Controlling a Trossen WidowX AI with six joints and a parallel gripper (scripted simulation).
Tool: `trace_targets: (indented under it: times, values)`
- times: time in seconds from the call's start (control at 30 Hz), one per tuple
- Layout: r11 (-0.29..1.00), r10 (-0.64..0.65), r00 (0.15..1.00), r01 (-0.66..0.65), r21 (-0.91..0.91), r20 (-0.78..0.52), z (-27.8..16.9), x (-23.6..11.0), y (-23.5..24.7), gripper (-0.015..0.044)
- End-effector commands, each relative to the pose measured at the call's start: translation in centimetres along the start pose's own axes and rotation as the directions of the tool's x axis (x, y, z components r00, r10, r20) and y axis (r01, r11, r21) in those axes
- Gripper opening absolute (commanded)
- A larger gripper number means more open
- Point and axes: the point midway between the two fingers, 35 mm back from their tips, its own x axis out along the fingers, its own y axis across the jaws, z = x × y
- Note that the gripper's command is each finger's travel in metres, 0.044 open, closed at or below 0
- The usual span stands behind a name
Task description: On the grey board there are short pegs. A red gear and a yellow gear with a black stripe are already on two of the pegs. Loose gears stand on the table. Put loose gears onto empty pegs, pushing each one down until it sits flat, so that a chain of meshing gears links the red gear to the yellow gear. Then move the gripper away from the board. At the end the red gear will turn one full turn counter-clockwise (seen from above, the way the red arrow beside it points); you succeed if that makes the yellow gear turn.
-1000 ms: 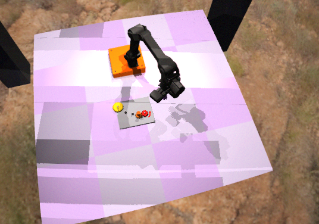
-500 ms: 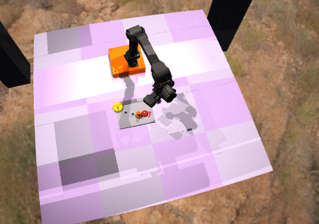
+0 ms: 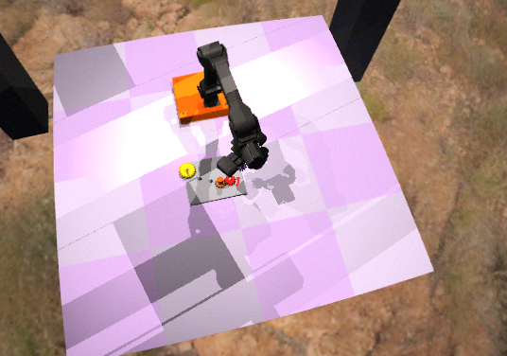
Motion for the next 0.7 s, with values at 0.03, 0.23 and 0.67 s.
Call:
trace_targets:
  times: [0.03,0.23,0.67]
  values:
    - [1.000,-0.002,1.000,0.002,-0.004,-0.007,-0.8,0.6,-1.0,0.0000]
    - [1.000,-0.004,1.000,0.004,-0.004,-0.009,-1.6,1.1,-2.3,0.0000]
    - [1.000,-0.008,1.000,0.008,-0.005,-0.012,-3.5,2.2,-4.9,0.0000]
